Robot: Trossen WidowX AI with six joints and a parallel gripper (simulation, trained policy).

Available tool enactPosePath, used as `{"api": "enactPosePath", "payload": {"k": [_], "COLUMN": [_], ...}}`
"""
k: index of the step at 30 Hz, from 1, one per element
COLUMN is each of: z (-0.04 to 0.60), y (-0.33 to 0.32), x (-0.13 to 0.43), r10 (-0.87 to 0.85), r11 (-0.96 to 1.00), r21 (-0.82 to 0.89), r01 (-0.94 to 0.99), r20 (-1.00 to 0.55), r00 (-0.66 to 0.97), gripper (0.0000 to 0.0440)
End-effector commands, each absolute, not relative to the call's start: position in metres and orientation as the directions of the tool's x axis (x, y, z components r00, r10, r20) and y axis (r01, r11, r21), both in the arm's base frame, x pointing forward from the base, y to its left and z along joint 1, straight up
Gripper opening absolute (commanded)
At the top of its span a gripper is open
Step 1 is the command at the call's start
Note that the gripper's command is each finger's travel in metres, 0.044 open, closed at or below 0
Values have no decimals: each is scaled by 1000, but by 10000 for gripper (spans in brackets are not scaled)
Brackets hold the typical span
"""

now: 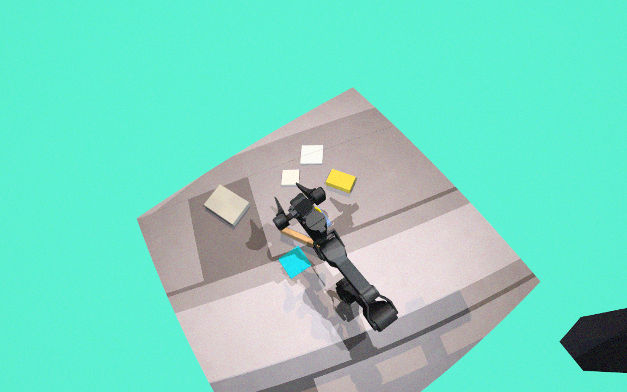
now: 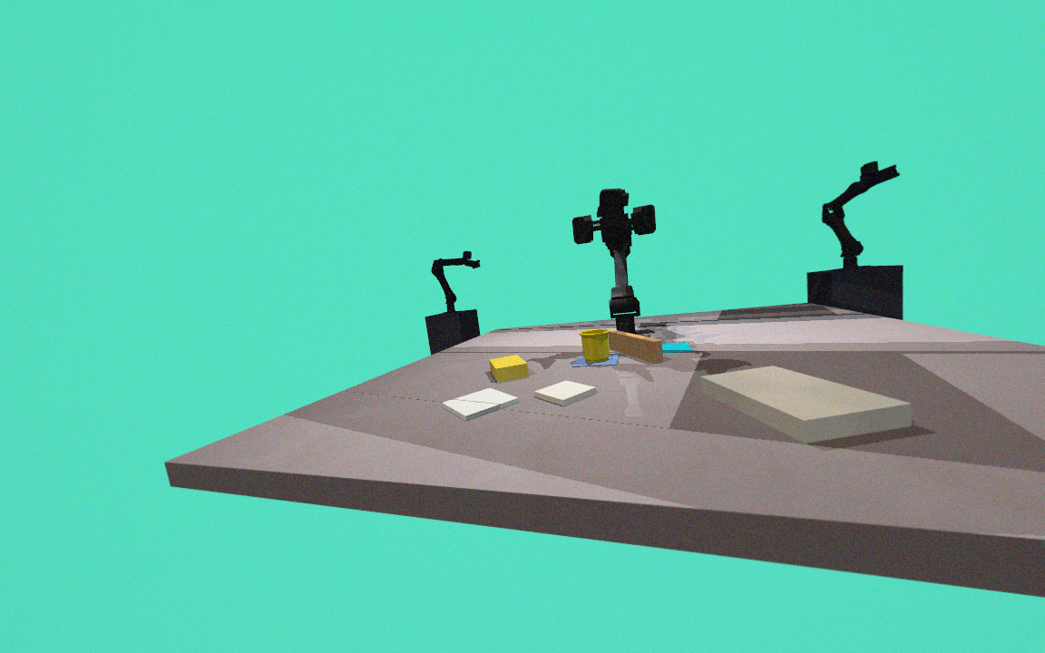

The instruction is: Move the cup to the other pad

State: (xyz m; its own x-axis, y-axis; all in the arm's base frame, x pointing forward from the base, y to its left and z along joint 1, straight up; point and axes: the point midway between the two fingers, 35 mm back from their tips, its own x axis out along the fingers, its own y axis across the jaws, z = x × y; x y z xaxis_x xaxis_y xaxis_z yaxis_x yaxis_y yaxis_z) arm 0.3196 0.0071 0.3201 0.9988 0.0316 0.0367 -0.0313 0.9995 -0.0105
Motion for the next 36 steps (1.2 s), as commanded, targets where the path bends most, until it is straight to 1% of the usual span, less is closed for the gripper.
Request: {"api": "enactPosePath", "payload": {"k": [1, 12, 13, 14, 18, 24, 26, 36], "z": [320, 306, 305, 303, 297, 291, 288, 277], "y": [7, 17, 18, 19, 27, 37, 40, 54], "x": [320, 323, 324, 324, 327, 330, 331, 334], "r10": [31, 39, 41, 45, 65, 90, 97, 122], "r11": [1000, 999, 998, 998, 996, 992, 991, 984], "r21": [-8, 35, 40, 45, 71, 108, 120, 166], "r01": [-30, -36, -38, -41, -55, -66, -67, -58], "r20": [32, -77, -92, -106, -161, -242, -269, -406], "r00": [999, 996, 995, 993, 985, 966, 958, 906], "gripper": [374, 85, 65, 59, 59, 94, 100, 94]}}
